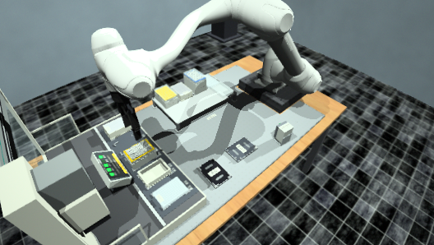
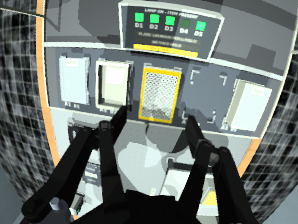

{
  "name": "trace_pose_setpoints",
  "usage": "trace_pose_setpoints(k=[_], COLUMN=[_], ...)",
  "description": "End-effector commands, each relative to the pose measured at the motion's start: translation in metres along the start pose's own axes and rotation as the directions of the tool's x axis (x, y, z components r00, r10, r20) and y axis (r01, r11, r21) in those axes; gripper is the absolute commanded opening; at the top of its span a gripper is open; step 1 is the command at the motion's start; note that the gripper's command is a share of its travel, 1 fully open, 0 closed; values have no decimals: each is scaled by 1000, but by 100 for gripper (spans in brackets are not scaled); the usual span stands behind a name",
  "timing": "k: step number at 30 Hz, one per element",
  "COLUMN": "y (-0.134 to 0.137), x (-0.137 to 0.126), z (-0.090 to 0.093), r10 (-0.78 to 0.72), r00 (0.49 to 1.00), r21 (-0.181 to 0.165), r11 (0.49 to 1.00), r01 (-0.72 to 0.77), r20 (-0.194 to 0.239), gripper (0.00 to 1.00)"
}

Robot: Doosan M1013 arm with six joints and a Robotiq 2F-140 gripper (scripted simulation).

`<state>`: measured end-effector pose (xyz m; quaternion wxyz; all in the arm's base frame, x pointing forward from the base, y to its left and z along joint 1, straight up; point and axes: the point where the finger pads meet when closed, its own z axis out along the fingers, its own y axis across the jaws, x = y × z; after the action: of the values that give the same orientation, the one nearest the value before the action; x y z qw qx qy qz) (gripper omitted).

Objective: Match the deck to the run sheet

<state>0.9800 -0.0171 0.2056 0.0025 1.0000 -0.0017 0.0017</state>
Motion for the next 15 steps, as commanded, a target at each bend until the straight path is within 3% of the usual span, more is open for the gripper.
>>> trace_pose_setpoints(k=[1,15], y=[0,0], x=[0,0], z=[2,22], r10=[0,0], r00=[1000,1000], r21=[0,0], r11=[1000,1000], r01=[0,0], r20=[-2,-2], gripper=[66,66])
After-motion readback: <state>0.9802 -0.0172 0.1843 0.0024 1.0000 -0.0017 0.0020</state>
